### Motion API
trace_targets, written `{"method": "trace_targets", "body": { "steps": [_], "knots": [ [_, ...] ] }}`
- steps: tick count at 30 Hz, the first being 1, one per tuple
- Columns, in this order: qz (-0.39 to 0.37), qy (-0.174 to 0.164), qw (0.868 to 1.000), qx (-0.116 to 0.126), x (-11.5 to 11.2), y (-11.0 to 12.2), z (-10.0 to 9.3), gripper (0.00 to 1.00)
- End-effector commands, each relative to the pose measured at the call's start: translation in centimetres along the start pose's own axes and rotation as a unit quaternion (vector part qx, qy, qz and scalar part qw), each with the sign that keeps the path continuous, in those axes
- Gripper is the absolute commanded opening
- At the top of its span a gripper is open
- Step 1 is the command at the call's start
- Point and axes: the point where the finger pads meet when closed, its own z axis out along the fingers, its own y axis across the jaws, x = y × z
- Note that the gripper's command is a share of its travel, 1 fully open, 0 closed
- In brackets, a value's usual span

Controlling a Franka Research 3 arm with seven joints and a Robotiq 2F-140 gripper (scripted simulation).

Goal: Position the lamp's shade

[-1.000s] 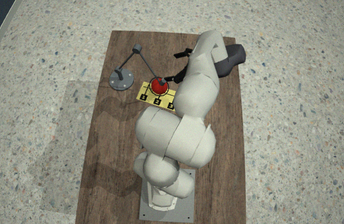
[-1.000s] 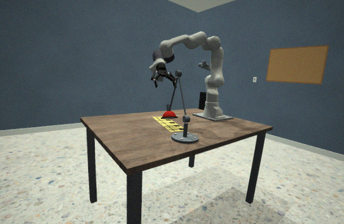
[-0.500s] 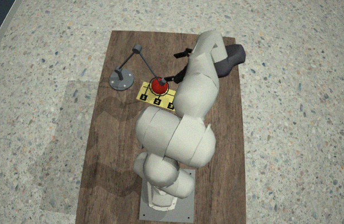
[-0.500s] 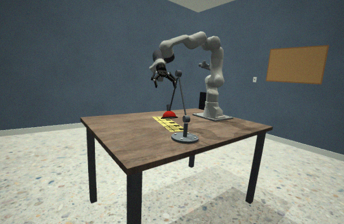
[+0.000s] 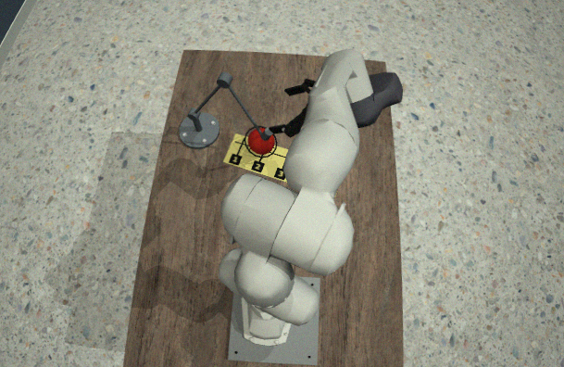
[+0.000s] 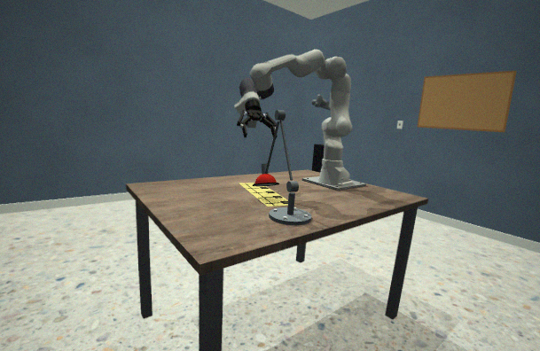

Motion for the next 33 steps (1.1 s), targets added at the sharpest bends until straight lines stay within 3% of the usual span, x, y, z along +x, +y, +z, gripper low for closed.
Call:
{"method": "trace_targets", "body": {
  "steps": [1, 15, 30, 33],
  "knots": [
    [0.0, 0.0, 1.0, 0.0, 0.0, 0.0, 0.0, 1.0],
    [0.0, 0.0, 1.0, 0.0, 0.0, 0.0, 0.0, 1.0],
    [0.009, 0.095, 0.995, -0.011, -2.9, 1.2, 1.2, 1.0],
    [0.008, 0.094, 0.995, -0.011, -2.9, 1.2, 1.4, 1.0]
  ]
}}
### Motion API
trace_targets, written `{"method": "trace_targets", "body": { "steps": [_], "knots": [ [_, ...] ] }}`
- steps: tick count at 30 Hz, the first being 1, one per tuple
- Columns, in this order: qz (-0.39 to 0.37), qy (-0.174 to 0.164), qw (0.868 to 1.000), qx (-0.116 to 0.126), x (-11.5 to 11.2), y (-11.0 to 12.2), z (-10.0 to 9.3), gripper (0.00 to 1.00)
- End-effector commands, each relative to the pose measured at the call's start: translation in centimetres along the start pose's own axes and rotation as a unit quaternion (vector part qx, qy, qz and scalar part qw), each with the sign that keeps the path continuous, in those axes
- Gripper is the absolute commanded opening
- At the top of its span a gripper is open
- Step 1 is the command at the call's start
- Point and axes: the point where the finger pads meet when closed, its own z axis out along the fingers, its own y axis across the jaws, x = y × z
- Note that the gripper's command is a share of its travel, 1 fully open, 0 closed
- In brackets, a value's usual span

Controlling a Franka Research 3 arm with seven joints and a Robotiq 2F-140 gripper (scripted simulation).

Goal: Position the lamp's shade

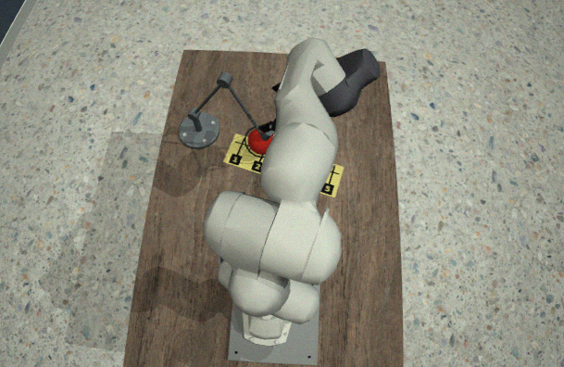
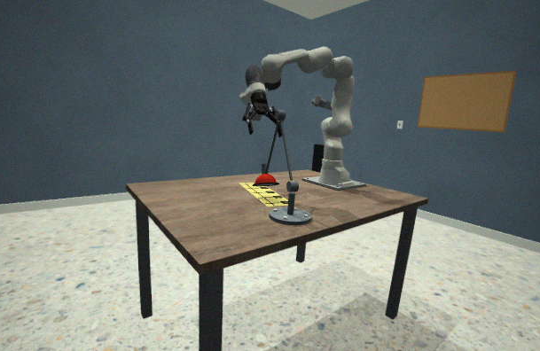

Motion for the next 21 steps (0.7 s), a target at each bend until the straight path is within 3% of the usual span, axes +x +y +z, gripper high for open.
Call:
{"method": "trace_targets", "body": {
  "steps": [1, 21],
  "knots": [
    [0.034, 0.013, 0.999, 0.0, 0.4, -0.1, 0.4, 1.0],
    [0.018, 0.005, 1.0, -0.002, 0.4, 0.1, 5.2, 1.0]
  ]
}}
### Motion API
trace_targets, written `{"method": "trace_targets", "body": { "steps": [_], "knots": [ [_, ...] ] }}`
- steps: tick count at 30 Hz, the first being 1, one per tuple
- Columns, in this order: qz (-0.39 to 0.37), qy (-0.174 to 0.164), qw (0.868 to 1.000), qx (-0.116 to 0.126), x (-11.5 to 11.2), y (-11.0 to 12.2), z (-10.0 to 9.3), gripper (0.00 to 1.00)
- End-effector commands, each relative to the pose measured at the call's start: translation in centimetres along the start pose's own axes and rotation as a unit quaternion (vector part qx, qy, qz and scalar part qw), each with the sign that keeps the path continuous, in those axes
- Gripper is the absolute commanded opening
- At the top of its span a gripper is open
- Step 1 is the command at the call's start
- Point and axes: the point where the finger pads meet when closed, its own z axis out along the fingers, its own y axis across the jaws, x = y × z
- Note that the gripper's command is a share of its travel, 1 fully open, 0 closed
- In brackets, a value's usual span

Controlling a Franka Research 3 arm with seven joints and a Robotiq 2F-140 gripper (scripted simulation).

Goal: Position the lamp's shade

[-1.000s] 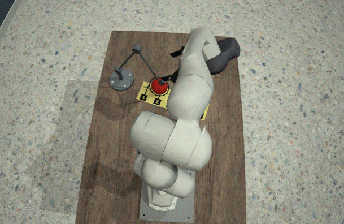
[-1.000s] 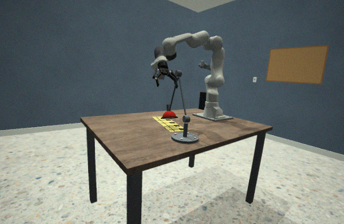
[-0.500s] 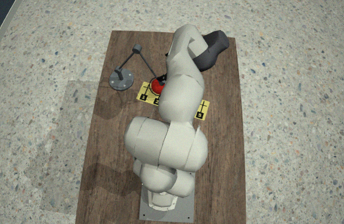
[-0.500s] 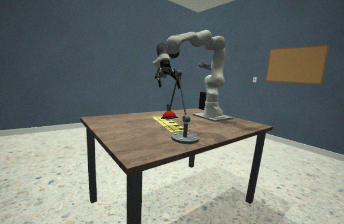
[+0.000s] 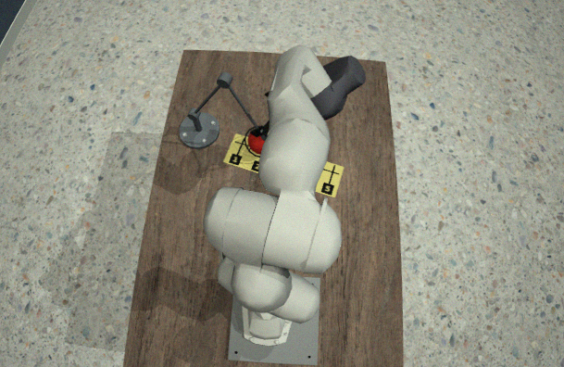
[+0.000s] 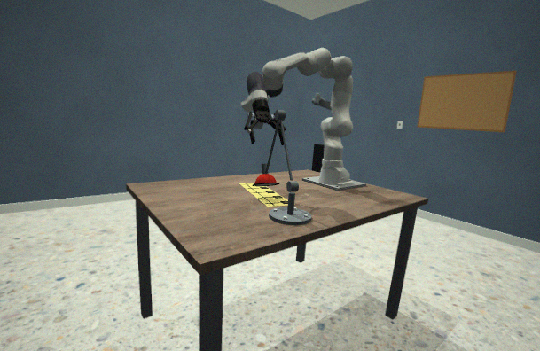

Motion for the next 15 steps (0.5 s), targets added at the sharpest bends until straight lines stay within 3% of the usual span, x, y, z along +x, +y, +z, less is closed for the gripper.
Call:
{"method": "trace_targets", "body": {
  "steps": [1, 15],
  "knots": [
    [0.001, 0.001, 1.0, 0.004, 0.0, -0.2, 0.9, 1.0],
    [0.013, 0.006, 1.0, -0.002, 0.3, 0.1, 3.9, 1.0]
  ]
}}
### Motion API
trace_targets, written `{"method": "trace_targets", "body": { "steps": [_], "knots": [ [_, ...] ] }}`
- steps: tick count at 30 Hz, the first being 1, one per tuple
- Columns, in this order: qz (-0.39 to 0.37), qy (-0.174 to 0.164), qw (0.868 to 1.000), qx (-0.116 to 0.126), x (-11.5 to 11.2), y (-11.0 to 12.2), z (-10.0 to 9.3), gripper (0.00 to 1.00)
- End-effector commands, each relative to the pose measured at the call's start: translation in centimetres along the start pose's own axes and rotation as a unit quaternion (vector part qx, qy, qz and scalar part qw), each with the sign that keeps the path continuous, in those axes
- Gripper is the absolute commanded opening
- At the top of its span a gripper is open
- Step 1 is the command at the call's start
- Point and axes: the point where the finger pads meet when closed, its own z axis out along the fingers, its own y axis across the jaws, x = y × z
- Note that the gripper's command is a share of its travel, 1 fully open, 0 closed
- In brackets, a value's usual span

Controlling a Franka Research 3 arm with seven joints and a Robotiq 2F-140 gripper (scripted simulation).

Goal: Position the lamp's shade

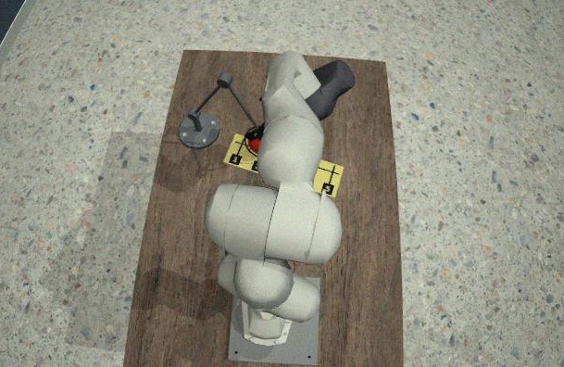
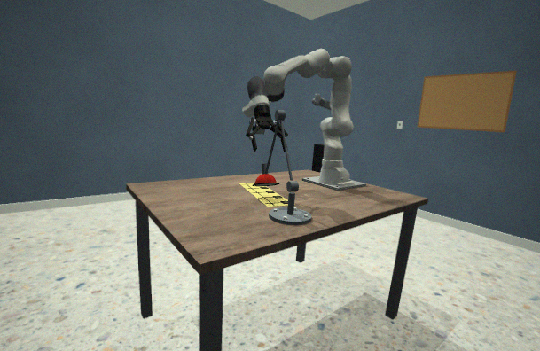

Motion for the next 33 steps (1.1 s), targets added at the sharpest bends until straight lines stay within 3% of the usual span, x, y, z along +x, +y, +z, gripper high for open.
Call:
{"method": "trace_targets", "body": {
  "steps": [1, 12, 31, 32, 33],
  "knots": [
    [0.007, 0.001, 1.0, 0.004, 0.0, -0.3, 0.8, 1.0],
    [0.011, 0.005, 1.0, -0.001, 0.2, 0.0, 3.6, 1.0],
    [0.012, 0.004, 1.0, 0.013, 0.0, -1.1, 4.0, 1.0],
    [0.012, 0.004, 1.0, 0.013, 0.0, -1.0, 4.0, 0.1],
    [0.012, 0.005, 1.0, 0.013, 0.0, -1.0, 4.0, 0.1]
  ]
}}
